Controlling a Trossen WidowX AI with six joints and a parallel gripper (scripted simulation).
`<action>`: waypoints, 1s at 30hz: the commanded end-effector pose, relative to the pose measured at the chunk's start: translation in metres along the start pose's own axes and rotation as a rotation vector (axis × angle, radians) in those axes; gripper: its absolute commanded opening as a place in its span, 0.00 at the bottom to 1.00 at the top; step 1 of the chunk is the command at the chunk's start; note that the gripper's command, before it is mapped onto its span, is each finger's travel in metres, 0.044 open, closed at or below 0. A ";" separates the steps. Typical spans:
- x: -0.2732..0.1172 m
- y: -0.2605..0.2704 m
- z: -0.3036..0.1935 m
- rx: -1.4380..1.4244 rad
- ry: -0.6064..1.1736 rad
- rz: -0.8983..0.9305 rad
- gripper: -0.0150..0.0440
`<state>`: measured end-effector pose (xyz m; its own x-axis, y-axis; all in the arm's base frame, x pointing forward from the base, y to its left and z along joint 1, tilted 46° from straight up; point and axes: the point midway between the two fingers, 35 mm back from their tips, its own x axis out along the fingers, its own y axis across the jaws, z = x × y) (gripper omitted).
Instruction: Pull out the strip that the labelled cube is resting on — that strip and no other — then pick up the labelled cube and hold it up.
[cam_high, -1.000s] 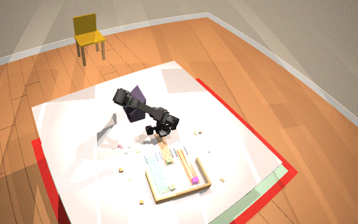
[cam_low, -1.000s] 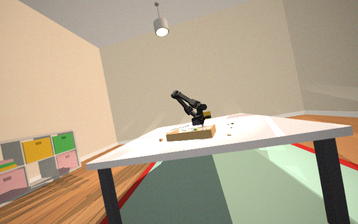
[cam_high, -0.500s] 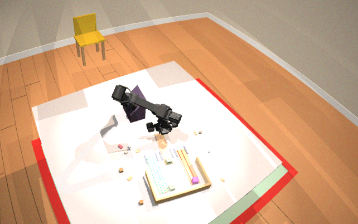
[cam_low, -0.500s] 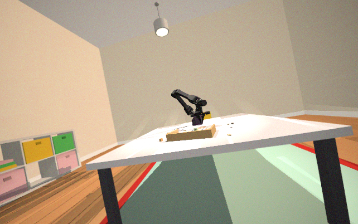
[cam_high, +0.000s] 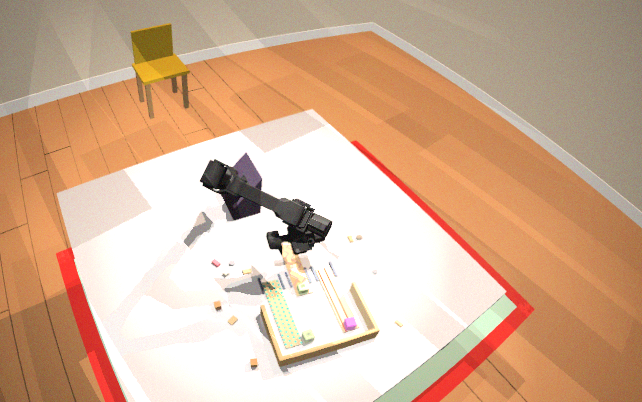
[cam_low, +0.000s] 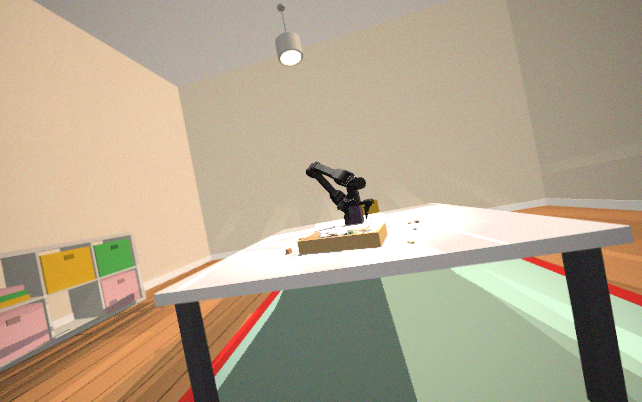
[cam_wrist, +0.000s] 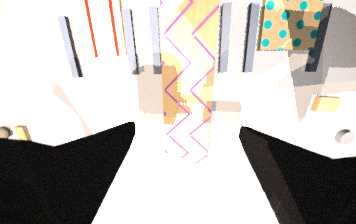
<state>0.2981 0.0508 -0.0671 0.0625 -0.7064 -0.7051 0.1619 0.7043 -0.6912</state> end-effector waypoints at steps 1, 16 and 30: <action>-0.001 -0.001 0.015 -0.005 0.001 -0.005 1.00; -0.009 -0.002 0.076 -0.004 -0.001 -0.005 1.00; -0.012 -0.004 0.128 -0.002 -0.003 -0.006 1.00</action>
<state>0.4166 0.0503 -0.0358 0.0706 -0.7062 -0.7045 0.1685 0.7046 -0.6893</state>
